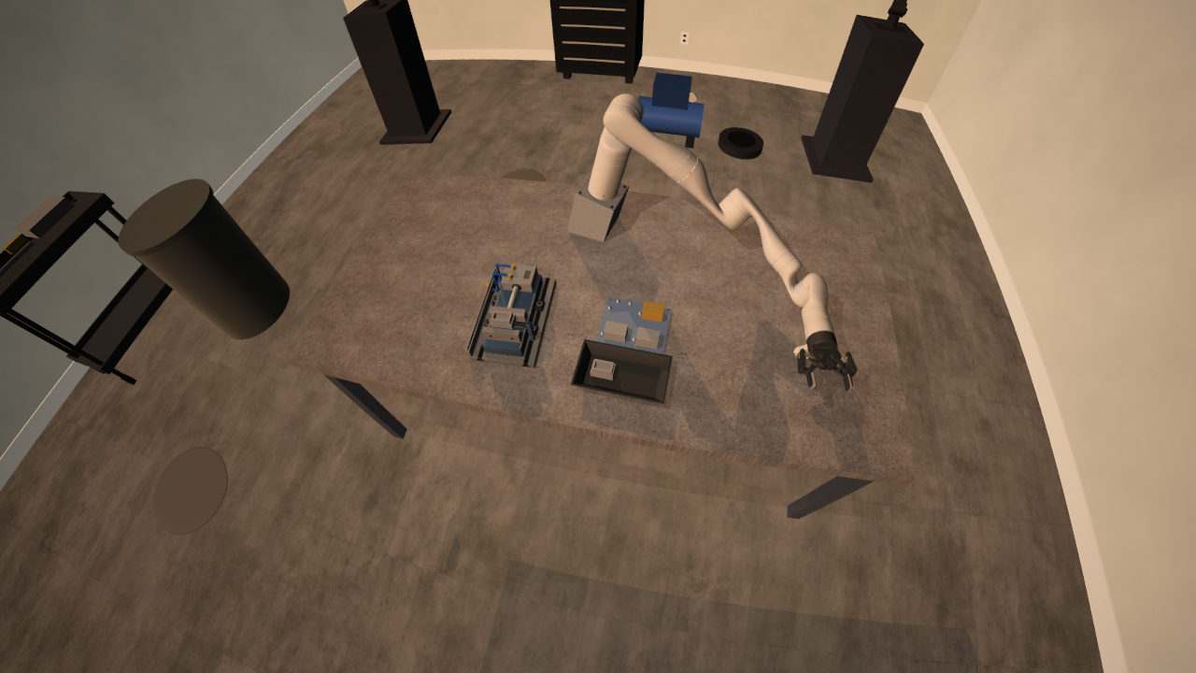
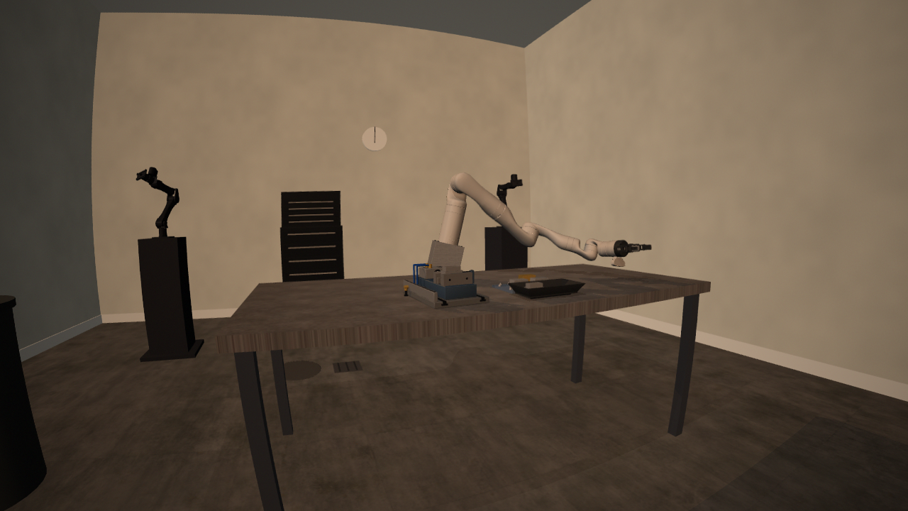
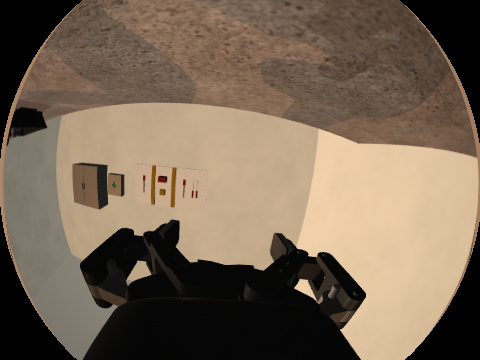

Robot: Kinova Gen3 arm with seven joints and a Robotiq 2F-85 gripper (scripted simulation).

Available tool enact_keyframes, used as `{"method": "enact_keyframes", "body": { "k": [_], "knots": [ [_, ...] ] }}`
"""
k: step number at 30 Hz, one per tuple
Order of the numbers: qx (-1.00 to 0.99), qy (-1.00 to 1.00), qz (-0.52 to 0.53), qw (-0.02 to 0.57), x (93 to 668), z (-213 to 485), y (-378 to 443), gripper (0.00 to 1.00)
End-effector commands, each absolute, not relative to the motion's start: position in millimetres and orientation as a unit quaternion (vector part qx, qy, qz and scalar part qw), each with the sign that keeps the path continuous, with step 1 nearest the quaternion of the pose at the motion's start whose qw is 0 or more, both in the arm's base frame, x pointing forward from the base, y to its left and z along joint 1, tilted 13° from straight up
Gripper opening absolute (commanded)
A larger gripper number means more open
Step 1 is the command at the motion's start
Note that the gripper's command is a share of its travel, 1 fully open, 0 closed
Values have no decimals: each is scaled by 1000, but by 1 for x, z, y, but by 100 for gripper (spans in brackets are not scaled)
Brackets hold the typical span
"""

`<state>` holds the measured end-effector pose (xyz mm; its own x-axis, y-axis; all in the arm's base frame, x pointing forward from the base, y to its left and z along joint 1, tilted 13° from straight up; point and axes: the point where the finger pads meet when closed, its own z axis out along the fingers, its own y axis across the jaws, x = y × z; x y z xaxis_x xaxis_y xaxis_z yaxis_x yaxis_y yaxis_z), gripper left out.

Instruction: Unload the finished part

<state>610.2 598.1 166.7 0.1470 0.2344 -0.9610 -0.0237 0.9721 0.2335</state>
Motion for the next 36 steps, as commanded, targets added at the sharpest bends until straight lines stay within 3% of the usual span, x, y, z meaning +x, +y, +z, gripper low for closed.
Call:
{"method": "enact_keyframes", "body": {
  "k": [1, 36],
  "knots": [
    [82, 647, 86, 753, 610, 169, 598, 100],
    [108, 652, 56, 749, 637, 180, 562, 100]
  ]
}}
